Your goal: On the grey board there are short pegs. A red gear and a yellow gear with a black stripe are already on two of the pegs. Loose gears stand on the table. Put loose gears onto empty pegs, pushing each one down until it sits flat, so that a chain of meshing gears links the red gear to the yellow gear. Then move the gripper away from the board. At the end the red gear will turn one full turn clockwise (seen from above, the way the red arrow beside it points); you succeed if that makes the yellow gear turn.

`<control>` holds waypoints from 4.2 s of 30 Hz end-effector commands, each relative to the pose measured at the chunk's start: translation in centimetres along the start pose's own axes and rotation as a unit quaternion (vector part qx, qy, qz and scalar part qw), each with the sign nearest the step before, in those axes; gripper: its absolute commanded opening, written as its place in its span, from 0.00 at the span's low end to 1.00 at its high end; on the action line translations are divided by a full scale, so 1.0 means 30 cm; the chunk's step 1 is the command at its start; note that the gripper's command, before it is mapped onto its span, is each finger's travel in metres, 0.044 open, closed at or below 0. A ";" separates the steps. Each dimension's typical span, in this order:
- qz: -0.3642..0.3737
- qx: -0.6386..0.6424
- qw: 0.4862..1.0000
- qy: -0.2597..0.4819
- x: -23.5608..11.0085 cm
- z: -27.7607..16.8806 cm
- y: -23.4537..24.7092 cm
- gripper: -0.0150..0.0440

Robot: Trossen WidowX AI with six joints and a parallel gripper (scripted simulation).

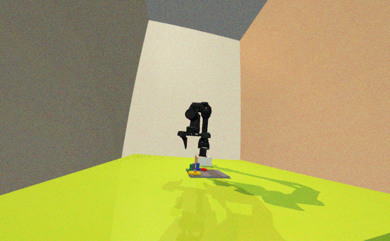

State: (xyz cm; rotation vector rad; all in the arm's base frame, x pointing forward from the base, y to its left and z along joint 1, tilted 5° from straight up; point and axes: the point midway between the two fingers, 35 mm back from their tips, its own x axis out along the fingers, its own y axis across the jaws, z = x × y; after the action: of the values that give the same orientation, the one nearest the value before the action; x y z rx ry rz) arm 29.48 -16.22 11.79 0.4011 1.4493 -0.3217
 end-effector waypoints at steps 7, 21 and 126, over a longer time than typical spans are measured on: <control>0.000 -0.002 1.000 0.000 -0.006 0.000 0.000 1.00; 0.000 -0.002 1.000 0.000 -0.006 0.000 0.000 1.00; 0.013 0.000 1.000 0.010 -0.163 -0.838 1.017 1.00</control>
State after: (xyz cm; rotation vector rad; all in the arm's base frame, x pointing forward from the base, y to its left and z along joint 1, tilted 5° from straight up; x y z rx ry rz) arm 20.28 22.25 16.86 0.4220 1.4651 -0.2935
